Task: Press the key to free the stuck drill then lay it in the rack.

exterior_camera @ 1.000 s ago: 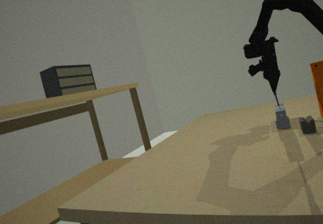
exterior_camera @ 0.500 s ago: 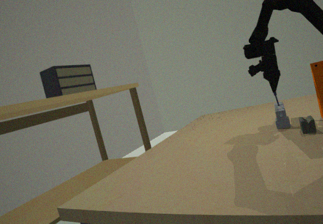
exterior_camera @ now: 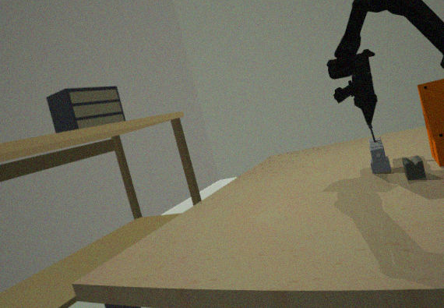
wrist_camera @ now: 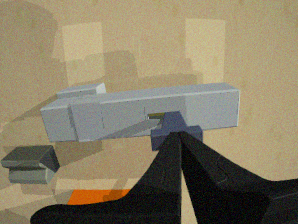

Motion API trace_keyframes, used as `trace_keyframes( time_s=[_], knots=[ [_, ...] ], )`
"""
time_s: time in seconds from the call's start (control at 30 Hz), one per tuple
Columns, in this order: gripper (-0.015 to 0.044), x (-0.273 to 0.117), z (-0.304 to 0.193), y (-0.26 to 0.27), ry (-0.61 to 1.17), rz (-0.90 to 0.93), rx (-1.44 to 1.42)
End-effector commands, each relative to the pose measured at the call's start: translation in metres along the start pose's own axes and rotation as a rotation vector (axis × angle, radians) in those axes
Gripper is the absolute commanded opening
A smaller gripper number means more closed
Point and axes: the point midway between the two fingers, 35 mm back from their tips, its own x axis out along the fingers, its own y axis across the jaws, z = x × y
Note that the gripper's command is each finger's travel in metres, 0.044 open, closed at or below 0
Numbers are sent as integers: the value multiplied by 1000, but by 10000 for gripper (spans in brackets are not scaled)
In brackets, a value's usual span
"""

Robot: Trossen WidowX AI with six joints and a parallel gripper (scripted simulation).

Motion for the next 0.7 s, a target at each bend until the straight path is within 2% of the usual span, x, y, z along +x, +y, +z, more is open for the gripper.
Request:
trace_keyframes(
  time_s=[0.0, 0.47, 0.57, 0.67],
  knots=[
    [0, 25, -5, 6, 55, 28, -14],
    [0, 29, -5, 6, 55, 28, -14],
    [79, 15, -2, 4, 54, 25, -14],
    [157, -16, 3, 0, 54, 22, -13]
  ],
)
